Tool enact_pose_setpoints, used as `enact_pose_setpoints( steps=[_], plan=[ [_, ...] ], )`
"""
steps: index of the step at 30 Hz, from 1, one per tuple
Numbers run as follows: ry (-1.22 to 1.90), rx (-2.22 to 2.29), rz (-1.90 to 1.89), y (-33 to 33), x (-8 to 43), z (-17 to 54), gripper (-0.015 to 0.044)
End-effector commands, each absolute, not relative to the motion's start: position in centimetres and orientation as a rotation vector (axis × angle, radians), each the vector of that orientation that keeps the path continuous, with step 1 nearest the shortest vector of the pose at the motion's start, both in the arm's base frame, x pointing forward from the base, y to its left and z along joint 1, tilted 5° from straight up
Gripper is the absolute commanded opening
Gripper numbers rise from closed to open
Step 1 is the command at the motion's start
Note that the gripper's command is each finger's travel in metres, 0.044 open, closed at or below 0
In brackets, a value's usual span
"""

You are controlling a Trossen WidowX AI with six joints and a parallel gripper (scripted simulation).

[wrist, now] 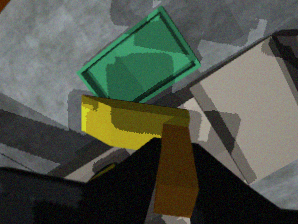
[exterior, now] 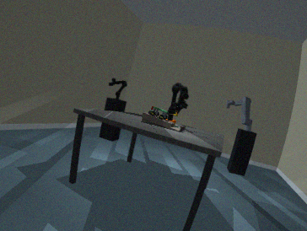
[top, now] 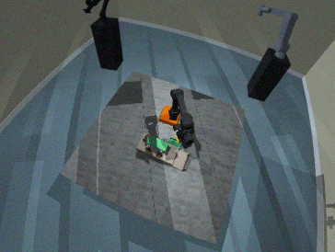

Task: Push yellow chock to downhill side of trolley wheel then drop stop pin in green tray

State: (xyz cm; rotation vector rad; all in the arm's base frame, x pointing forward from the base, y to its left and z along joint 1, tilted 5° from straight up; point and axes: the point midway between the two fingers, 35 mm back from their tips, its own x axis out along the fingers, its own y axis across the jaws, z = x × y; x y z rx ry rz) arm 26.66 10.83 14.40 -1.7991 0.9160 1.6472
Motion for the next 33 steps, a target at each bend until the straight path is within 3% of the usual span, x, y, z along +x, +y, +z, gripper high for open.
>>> enact_pose_setpoints(
  steps=[1, 16, 33],
  plan=[
    [0.827, -1.902, 1.737, 11.0, 26.8, 14.6, 0.0000],
    [0.441, -2.231, 2.103, 11.1, 26.8, 14.6, 0.0000],
    [0.367, -2.282, 2.153, 10.9, 29.5, 14.1, 0.0000]
  ],
)
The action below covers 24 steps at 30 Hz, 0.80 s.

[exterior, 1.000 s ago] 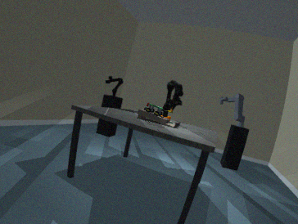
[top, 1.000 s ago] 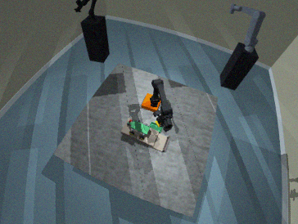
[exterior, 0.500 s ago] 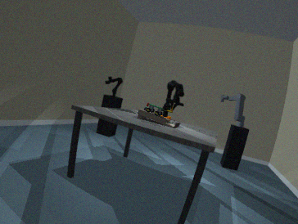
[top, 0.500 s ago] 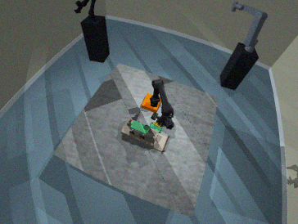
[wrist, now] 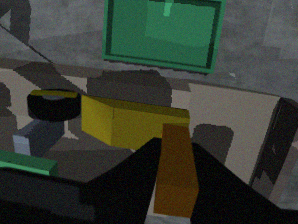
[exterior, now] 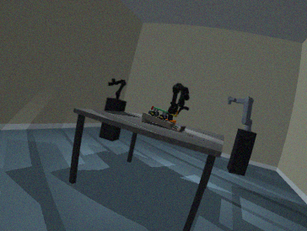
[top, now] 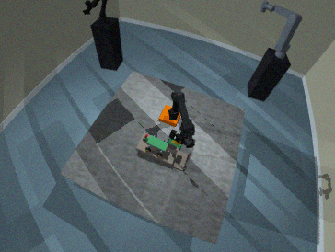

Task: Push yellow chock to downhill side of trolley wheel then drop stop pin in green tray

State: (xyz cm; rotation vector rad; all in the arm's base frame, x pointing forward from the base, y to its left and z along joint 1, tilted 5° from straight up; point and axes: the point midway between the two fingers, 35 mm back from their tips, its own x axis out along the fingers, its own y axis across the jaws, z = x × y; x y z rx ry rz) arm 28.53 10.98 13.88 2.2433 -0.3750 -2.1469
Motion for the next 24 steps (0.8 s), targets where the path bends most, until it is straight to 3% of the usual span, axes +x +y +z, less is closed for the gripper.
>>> enact_pose_setpoints(
  steps=[1, 24],
  plan=[
    [-0.363, 2.257, -2.129, 10.9, 29.7, 14.1, 0.0000],
    [-0.363, 2.257, -2.129, 10.2, 30.1, 9.3, 0.0000]
  ],
)
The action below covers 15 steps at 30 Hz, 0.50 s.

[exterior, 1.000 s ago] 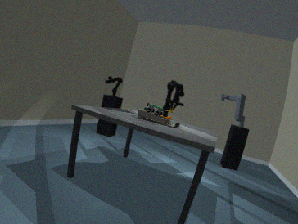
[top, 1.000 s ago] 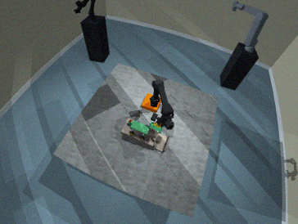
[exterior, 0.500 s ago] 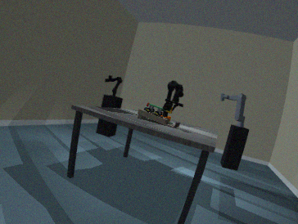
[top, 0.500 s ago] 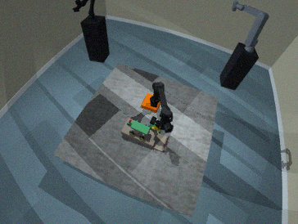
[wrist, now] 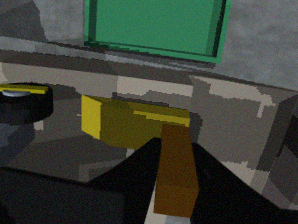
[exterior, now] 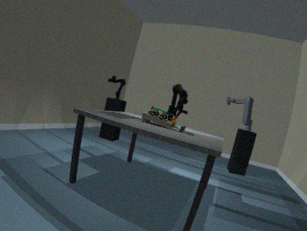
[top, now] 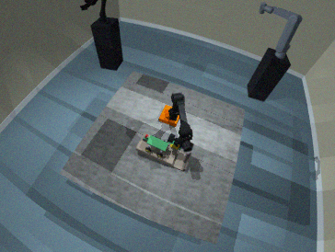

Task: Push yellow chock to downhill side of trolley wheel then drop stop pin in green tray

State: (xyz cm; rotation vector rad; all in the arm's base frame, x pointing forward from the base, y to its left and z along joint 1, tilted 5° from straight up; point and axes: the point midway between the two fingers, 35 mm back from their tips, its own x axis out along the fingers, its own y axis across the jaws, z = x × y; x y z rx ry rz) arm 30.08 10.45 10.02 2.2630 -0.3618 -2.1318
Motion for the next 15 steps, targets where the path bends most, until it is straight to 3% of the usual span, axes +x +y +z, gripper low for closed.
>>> enact_pose_setpoints(
  steps=[1, 15],
  plan=[
    [-0.363, 2.257, -2.129, 10.1, 30.1, 9.0, 0.0000],
    [-0.364, 2.257, -2.128, 9.3, 30.0, 8.1, 0.0000]
  ],
)
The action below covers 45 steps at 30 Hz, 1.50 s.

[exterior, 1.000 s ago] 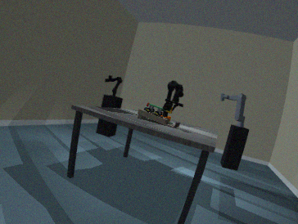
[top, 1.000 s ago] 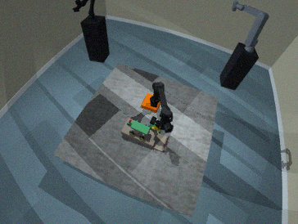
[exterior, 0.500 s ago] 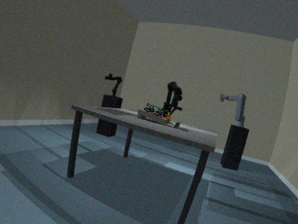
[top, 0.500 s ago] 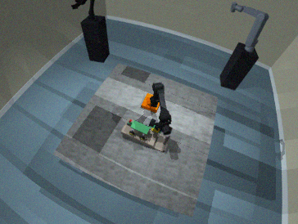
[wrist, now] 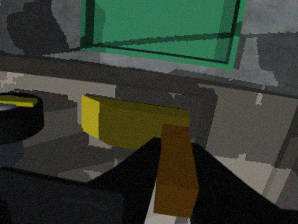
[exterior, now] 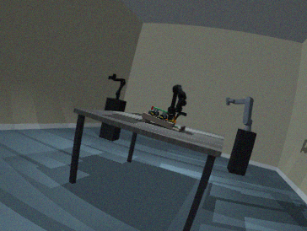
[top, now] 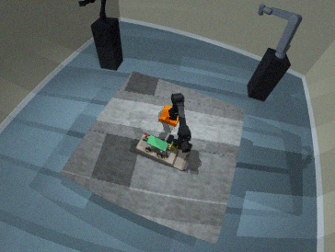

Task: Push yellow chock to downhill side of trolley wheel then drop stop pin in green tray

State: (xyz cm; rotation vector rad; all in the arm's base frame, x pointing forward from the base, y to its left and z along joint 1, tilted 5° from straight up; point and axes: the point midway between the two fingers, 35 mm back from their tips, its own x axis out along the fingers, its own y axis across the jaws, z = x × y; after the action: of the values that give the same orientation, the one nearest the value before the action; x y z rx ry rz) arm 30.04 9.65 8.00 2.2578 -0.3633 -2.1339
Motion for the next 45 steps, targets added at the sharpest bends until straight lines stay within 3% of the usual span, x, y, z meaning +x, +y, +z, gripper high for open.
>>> enact_pose_setpoints(
  steps=[1, 41, 45],
  plan=[
    [-0.364, 2.257, -2.128, 9.2, 30.0, 8.1, 0.0000],
    [-0.364, 2.257, -2.132, 6.8, 29.6, 8.5, 0.0000],
    [-0.364, 2.257, -2.132, 6.8, 29.6, 8.5, 0.0105]
  ],
)
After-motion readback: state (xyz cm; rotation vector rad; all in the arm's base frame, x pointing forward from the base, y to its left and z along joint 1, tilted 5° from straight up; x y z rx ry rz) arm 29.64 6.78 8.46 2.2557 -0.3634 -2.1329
